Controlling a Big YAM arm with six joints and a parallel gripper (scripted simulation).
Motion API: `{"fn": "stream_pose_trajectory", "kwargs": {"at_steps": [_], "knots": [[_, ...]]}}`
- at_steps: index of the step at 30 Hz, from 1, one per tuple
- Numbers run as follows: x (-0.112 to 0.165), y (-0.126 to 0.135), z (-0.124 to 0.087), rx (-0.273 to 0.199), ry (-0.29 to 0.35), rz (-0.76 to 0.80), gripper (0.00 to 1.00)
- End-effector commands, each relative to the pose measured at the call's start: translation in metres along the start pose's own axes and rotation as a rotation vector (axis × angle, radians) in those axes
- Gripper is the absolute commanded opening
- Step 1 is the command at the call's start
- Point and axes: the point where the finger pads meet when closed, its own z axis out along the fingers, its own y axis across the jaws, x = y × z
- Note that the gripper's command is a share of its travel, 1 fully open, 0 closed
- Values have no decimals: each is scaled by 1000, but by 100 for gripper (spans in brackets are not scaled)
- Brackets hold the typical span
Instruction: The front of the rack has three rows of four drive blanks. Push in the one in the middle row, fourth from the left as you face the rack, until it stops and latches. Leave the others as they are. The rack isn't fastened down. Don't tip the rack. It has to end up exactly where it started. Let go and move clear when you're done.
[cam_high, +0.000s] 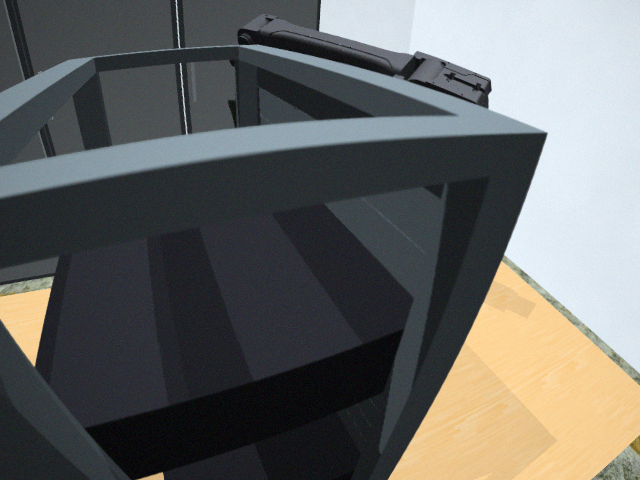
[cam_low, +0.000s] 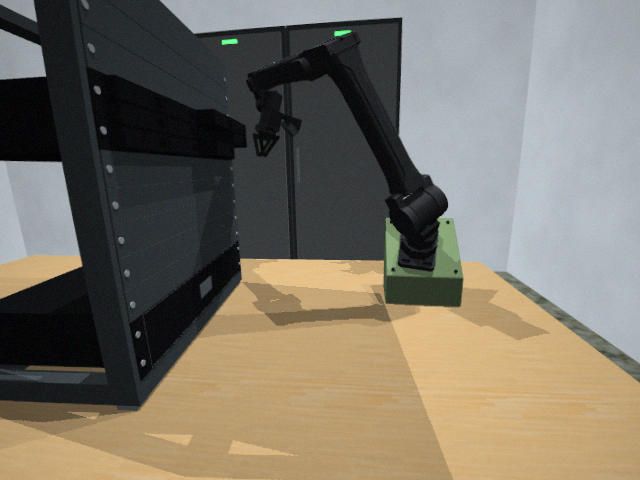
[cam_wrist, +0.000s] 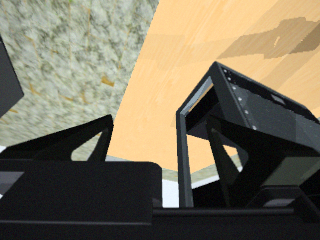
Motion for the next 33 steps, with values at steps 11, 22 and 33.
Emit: {"fn": "stream_pose_trajectory", "kwargs": {"at_steps": [11,22,33], "knots": [[4,-1,-20,-50,20,-49,100],[3,-2,-26,-79,35,-98,100],[5,-4,-33,-127,54,-187,100]]}}
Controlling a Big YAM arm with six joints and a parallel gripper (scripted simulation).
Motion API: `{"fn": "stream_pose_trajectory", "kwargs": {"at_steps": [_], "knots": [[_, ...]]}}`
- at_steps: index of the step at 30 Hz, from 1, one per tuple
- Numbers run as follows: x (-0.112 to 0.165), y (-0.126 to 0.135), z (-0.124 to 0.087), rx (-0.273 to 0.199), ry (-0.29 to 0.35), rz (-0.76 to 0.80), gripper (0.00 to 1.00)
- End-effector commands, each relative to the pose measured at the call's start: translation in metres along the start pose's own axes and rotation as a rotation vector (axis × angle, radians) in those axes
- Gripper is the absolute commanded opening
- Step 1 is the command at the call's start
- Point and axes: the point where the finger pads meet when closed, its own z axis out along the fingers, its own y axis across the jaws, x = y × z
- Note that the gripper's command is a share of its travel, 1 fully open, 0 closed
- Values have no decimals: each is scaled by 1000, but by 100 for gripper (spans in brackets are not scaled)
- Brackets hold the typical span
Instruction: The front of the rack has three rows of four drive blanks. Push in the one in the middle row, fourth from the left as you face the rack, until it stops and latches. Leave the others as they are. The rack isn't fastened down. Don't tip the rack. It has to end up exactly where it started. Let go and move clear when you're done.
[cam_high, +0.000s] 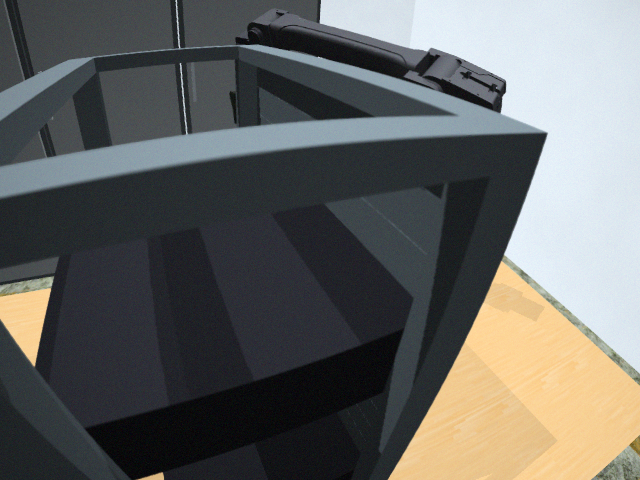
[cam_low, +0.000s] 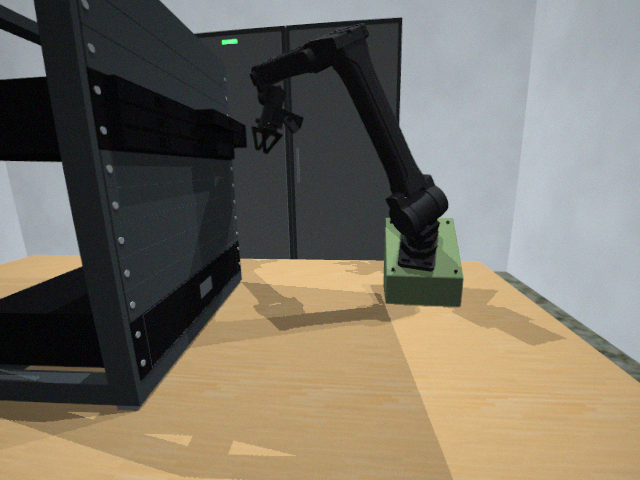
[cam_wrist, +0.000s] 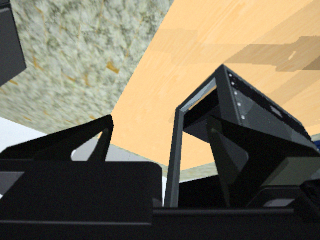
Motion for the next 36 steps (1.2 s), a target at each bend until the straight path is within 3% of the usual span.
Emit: {"fn": "stream_pose_trajectory", "kwargs": {"at_steps": [1,7,17,22,25,36], "knots": [[5,-1,-16,-49,14,-68,100],[7,-2,-20,-75,23,-118,100],[13,-6,-32,-156,43,-277,100],[8,-7,-48,-221,56,-359,100],[12,-9,-46,-226,55,-385,100],[15,-19,-72,-371,60,-626,100]]}}
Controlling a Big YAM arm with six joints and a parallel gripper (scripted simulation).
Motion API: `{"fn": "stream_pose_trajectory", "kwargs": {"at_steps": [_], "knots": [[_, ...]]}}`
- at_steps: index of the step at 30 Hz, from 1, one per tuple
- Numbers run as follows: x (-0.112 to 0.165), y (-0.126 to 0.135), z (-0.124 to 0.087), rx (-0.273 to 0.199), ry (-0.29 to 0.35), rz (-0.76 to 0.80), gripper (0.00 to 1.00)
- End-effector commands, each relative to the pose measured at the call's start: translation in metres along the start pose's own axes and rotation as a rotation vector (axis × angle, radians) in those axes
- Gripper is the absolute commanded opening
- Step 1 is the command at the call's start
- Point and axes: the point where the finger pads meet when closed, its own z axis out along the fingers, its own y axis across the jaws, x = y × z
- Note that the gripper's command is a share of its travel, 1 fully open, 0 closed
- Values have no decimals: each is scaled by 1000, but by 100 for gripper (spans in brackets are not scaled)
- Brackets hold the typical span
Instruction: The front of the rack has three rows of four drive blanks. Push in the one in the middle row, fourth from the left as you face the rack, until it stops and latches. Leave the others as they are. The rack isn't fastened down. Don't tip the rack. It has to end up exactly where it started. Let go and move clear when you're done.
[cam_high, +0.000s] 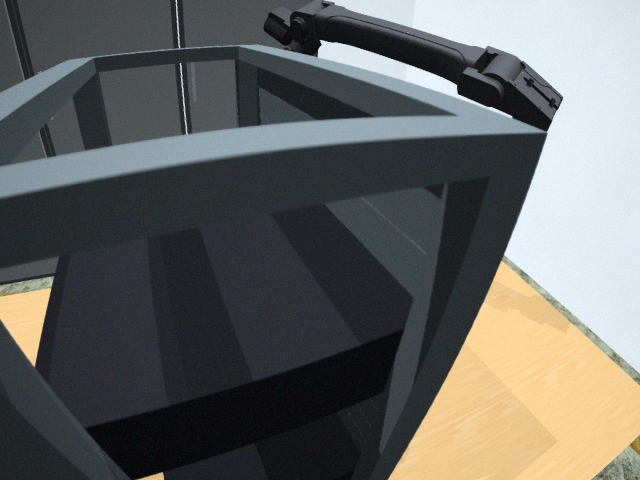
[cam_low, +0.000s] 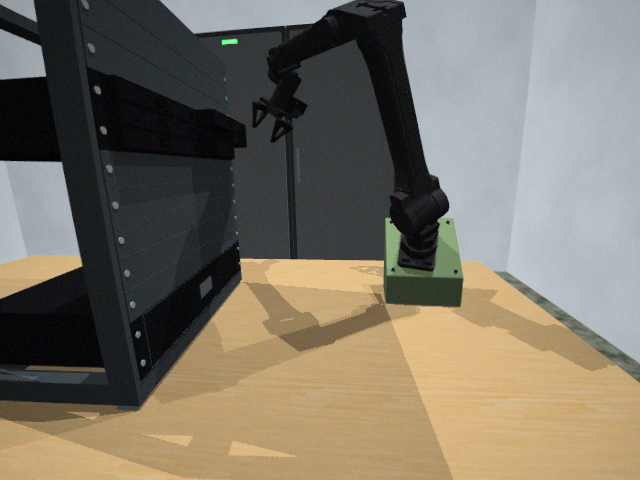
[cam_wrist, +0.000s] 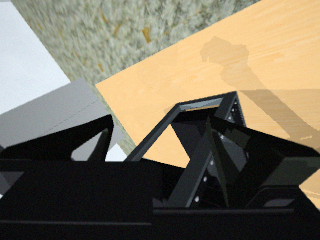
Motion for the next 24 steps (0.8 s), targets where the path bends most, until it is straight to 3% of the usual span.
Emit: {"fn": "stream_pose_trajectory", "kwargs": {"at_steps": [1,6,8,14,18,19,22,24], "knots": [[6,5,-19,-73,-8,-134,100],[18,4,-18,-98,-6,-225,100],[10,3,-34,-143,-16,-263,100],[19,-1,-50,-225,-34,-433,100],[28,-4,-53,-261,-43,-528,100],[36,-4,-45,-248,-35,-541,100],[35,-5,-51,-267,-43,-566,100],[30,-7,-66,-309,-64,-613,100]]}}
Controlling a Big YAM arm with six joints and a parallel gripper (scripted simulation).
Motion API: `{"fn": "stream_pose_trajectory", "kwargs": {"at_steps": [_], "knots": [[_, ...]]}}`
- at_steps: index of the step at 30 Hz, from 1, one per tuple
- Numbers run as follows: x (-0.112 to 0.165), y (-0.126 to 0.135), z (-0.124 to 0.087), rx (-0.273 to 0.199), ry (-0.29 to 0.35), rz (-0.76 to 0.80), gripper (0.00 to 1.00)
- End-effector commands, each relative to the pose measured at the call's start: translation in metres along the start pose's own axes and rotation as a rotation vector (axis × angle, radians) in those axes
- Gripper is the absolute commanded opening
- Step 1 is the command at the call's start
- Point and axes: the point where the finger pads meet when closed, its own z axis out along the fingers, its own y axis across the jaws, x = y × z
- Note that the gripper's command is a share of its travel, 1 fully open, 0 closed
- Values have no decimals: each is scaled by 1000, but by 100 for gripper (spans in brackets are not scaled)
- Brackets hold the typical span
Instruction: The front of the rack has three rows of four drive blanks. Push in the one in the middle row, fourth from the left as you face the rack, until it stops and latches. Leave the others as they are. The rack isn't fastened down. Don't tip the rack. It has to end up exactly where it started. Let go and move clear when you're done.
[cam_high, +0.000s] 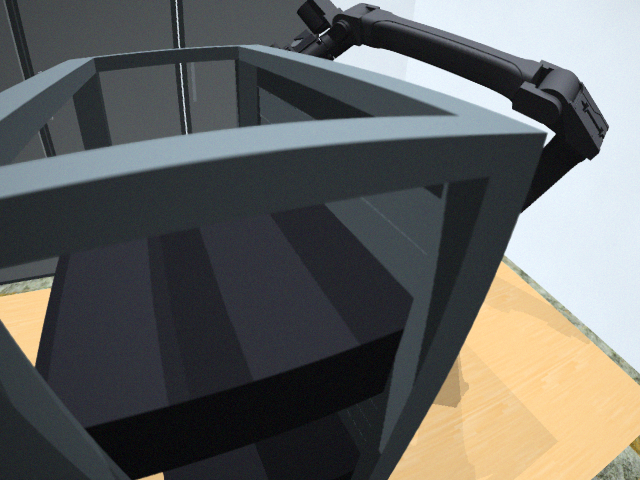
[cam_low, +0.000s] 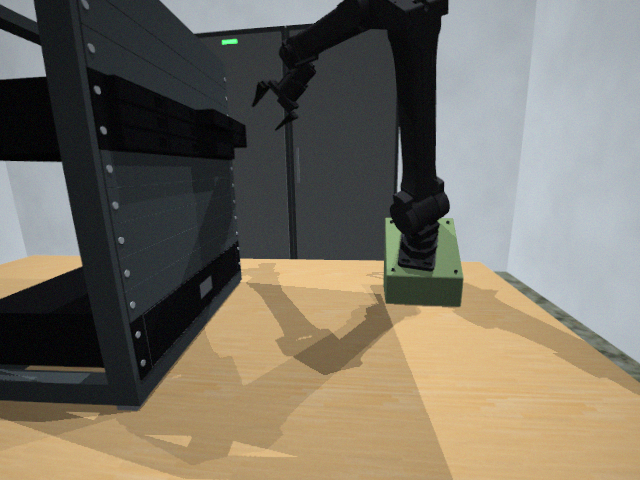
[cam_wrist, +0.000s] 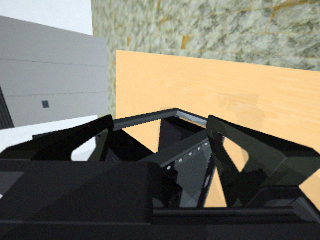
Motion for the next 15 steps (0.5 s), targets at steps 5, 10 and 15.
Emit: {"fn": "stream_pose_trajectory", "kwargs": {"at_steps": [5,10,15], "knots": [[5,4,-27,-94,-51,-214,100],[18,5,-35,-140,-72,-351,100],[20,5,-45,-167,-95,-413,100]]}}
